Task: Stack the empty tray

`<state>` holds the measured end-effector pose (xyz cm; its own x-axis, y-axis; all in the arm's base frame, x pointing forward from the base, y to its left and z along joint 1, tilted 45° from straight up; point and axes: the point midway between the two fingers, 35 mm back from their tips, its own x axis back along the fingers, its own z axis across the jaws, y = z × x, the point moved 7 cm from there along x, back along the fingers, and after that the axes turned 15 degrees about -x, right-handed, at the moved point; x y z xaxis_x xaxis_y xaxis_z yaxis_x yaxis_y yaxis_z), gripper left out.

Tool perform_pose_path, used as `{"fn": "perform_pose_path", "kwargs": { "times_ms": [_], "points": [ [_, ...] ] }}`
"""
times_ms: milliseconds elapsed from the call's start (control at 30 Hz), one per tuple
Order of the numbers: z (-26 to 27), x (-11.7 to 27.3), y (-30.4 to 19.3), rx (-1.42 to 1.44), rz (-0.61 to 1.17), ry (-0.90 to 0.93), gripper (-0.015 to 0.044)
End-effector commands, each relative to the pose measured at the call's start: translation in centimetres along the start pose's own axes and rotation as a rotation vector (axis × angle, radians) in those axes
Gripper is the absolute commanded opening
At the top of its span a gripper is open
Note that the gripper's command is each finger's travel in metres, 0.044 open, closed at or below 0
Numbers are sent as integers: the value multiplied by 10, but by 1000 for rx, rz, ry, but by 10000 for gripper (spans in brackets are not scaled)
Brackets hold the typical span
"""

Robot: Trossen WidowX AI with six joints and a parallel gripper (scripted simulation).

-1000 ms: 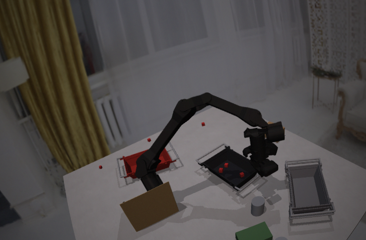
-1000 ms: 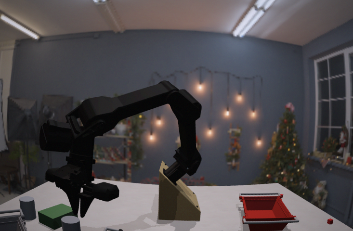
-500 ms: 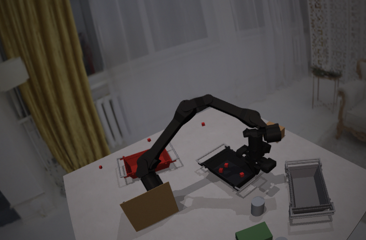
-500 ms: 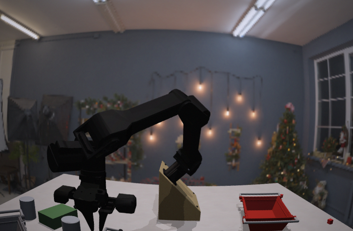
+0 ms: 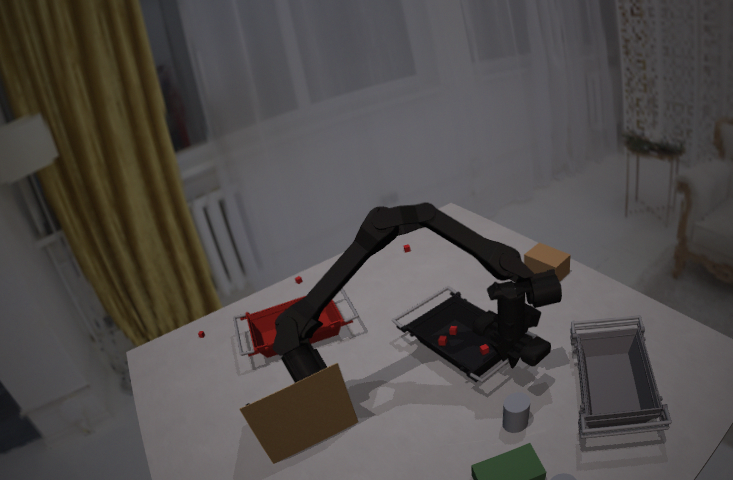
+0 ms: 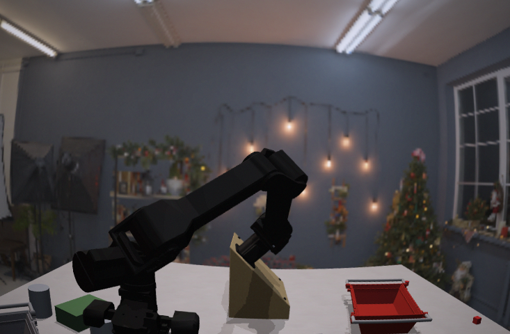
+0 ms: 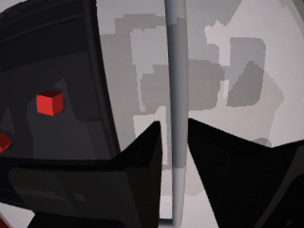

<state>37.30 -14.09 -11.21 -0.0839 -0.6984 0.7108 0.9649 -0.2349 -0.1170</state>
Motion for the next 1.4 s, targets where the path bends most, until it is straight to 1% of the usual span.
{"fn": "perform_pose_path", "kwargs": {
  "times_ms": [0,200,533,800,1100,1200,1367],
  "points": [
    [0,0,-1,-8,-5,3,82],
    [11,22,-4,-9,-5,3,82],
    [32,32,-9,-9,-4,4,82],
    [51,30,-14,-9,-3,5,82],
    [71,11,-19,-10,-3,7,82],
    [70,19,-19,-10,-3,6,82],
    [66,49,-18,-10,-3,4,82]
  ]
}}
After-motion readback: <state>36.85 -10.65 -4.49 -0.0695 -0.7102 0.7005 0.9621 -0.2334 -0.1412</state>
